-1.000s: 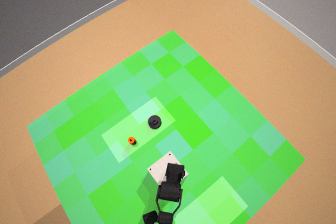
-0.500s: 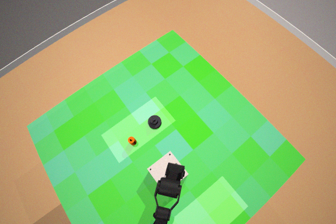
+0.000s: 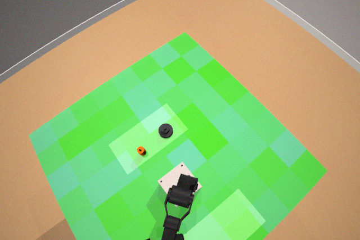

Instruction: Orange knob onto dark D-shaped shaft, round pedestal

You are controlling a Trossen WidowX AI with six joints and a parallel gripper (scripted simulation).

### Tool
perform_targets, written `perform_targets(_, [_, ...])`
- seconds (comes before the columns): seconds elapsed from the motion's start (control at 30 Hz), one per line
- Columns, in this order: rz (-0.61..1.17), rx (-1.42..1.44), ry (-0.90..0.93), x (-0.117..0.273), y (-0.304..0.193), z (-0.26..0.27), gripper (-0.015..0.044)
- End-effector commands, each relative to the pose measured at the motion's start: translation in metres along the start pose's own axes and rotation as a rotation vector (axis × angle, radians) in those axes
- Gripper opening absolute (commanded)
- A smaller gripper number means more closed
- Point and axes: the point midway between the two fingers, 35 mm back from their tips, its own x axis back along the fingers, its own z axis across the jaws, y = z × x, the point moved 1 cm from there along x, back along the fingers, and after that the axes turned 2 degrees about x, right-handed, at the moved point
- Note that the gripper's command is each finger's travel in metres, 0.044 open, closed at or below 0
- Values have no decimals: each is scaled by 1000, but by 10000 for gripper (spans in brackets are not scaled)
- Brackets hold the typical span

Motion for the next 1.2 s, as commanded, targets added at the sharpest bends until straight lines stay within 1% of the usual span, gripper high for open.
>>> perform_targets(0.0, [-43, -920, 125, -5, -5, 1, 440])
perform_targets(0.53, [-8, -1805, 275, -3, -8, -3, 440])
perform_targets(1.0, [121, -2559, 413, -1, -10, -6, 440])
perform_targets(1.07, [134, -2611, 422, -1, -10, -6, 440])
perform_targets(1.17, [134, -2611, 422, -1, -10, -6, 440])
